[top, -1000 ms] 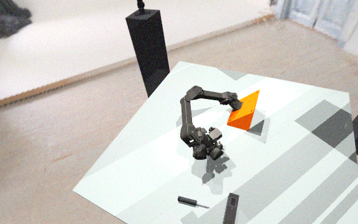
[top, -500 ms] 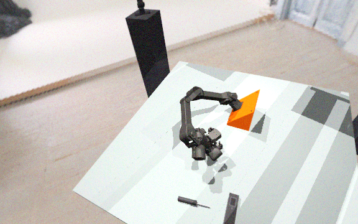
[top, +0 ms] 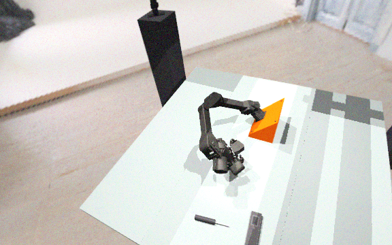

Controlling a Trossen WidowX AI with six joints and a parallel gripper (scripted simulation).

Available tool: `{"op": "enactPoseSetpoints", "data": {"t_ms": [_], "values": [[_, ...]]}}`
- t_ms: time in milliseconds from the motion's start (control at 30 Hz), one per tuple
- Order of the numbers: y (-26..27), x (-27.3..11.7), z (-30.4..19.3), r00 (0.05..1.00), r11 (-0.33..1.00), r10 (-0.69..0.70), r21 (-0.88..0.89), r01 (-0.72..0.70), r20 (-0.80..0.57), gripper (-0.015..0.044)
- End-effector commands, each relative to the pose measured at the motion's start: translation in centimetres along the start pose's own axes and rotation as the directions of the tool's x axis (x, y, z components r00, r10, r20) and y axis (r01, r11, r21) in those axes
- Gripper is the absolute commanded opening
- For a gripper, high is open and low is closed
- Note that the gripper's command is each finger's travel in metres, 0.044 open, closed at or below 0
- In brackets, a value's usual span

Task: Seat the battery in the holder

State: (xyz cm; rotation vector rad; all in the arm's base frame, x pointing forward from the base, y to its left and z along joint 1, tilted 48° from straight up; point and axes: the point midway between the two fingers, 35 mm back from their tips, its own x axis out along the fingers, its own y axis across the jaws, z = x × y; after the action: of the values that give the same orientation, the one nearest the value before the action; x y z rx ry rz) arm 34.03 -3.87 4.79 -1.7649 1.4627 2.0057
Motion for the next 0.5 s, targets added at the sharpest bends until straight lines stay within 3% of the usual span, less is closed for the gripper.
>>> {"op": "enactPoseSetpoints", "data": {"t_ms": [0,467], "values": [[-0.16,0.14,-0.47,0.999,1.0,-0.004,0.003,0.004,-0.047,0.0085],[-0.29,0.47,-0.37,0.991,1.0,-0.003,0.0,0.003,-0.131,0.0085]]}}
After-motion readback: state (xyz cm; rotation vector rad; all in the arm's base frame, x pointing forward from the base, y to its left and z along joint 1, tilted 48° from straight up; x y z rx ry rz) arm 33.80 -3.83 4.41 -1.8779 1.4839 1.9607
